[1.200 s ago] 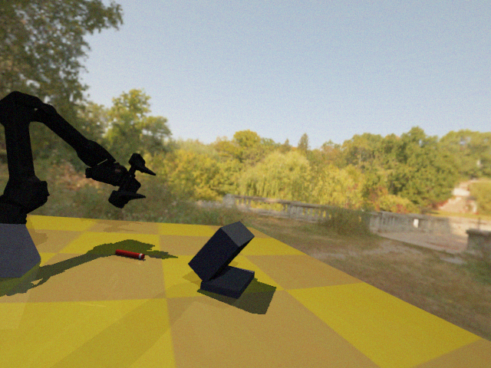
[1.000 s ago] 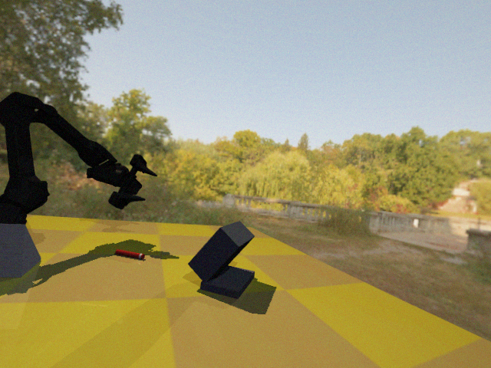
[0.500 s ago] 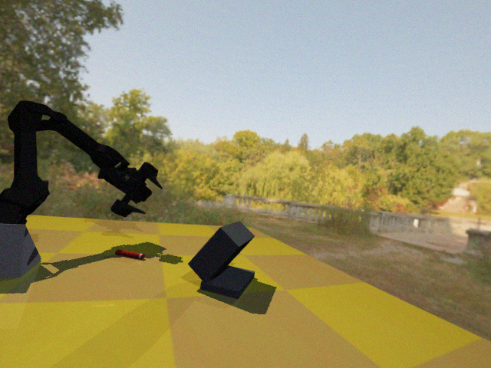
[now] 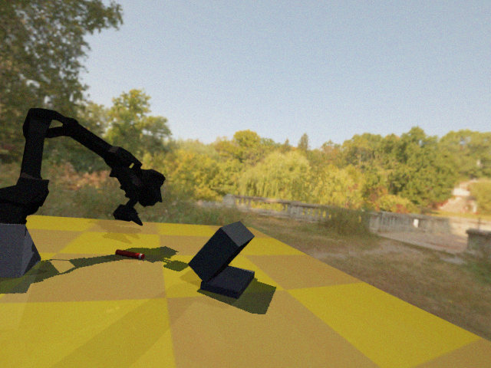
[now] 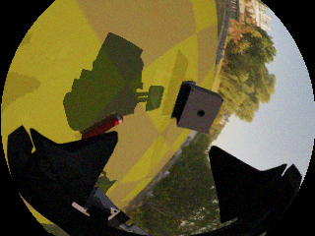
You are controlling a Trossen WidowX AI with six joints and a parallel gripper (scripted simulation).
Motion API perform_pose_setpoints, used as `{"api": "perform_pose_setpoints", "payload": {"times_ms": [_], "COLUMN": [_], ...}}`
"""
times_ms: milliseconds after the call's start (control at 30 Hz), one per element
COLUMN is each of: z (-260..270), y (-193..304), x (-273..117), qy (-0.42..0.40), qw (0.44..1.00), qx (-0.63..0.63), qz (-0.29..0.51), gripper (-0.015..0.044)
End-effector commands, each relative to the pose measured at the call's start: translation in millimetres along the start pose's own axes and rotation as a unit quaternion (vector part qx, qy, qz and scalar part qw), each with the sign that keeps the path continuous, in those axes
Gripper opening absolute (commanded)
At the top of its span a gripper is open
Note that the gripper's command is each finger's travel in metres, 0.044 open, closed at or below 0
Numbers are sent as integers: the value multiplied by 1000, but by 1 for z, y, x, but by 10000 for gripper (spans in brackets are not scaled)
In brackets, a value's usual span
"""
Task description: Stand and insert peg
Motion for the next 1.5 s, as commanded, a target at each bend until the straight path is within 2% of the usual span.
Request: {"api": "perform_pose_setpoints", "payload": {"times_ms": [0,367,733,1100,1467], "z": [-2,-7,-12,-21,-35], "y": [4,18,31,43,55], "x": [12,37,57,72,83], "qy": [-43,-147,-246,-337,-418], "qw": [998,975,924,843,730], "qx": [41,147,266,390,510], "qz": [22,74,120,156,180], "gripper": [440,440,440,440,440]}}
Point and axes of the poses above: the point midway between the two fingers, 35 mm back from their tips, its own x axis out along the fingers, its own z axis across the jaws, y = z × x, the point moved 5 cm from there along -x, back along the fingers, and after that the axes turned 2 degrees about -x, right-handed, at the moved point
